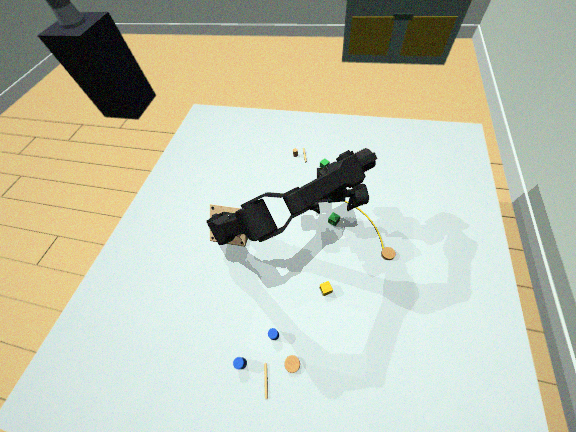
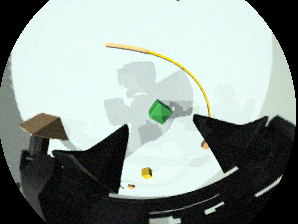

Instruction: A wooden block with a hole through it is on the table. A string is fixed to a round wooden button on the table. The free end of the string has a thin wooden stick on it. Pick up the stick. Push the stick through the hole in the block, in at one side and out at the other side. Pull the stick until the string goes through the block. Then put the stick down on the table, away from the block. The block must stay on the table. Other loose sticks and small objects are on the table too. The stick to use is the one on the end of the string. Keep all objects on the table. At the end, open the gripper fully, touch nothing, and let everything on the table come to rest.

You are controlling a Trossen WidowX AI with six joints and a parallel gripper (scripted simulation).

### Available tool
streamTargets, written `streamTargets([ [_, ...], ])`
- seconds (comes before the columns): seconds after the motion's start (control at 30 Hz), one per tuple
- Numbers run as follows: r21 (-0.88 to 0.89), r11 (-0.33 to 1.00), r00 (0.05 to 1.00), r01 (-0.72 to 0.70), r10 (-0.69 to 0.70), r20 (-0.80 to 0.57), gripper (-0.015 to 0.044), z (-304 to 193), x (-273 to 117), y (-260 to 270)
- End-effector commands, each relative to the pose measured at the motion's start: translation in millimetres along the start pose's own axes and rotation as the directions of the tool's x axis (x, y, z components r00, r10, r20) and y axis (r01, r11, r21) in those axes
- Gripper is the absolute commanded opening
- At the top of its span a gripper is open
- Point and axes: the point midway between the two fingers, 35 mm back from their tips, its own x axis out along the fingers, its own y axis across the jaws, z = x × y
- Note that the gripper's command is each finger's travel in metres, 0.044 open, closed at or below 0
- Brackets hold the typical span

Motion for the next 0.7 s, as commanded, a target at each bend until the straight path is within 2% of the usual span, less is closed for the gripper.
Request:
streamTargets([
  [0.0, -0.007, 1.0, 1.0, -0.001, 0.001, -0.006, 0.044, -3.1, 0.1, 0.9],
  [0.2, -0.001, 1.0, 1.0, -0.002, 0.002, -0.002, 0.044, -1.5, 0.4, 0.6],
  [0.47, -0.001, 1.0, 1.0, -0.002, 0.002, -0.002, 0.0235, -1.5, 0.4, 0.6],
  [0.67, -0.001, 1.0, 1.0, -0.002, 0.002, -0.002, 0.0235, -1.5, 0.4, 0.6],
])
